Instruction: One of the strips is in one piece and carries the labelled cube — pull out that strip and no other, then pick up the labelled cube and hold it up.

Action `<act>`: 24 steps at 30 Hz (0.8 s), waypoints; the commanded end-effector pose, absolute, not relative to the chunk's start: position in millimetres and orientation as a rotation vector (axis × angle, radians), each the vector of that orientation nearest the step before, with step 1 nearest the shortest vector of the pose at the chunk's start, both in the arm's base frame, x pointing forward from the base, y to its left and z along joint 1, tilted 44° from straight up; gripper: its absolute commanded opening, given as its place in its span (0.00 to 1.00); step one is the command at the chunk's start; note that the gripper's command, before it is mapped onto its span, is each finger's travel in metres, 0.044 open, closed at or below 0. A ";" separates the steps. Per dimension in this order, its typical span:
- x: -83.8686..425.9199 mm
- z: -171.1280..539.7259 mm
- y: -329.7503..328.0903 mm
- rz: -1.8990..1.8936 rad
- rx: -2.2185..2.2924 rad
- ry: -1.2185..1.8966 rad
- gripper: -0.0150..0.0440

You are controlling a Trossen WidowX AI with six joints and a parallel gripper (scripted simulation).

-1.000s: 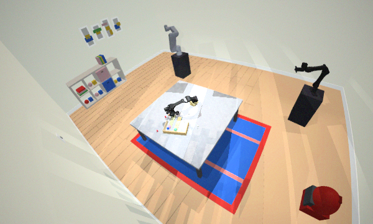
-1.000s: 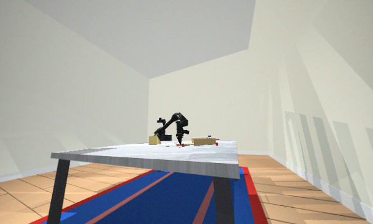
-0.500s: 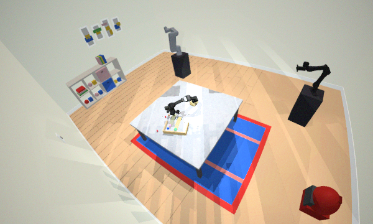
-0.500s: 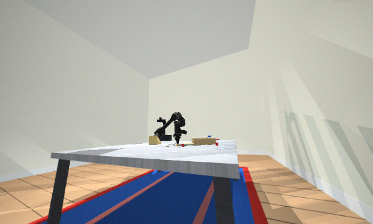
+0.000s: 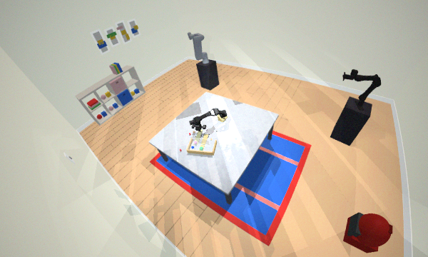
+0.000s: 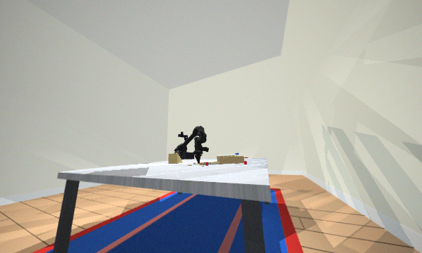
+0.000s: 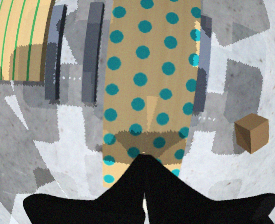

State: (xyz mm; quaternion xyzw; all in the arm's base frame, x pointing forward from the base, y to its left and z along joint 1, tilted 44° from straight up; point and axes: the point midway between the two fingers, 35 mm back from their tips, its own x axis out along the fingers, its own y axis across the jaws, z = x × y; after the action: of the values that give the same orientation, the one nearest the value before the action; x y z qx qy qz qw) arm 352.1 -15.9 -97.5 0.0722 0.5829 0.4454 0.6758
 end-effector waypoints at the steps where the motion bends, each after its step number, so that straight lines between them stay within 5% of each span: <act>1: 339.8 -102.7 -18.2 1.004 0.162 1.334 0.25; 24: 311.0 -113.3 -33.6 1.003 0.161 1.336 0.25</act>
State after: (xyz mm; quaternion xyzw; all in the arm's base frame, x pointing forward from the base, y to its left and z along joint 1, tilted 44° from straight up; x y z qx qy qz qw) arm 322.4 -32.2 -109.0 0.0720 0.5836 0.4444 0.6758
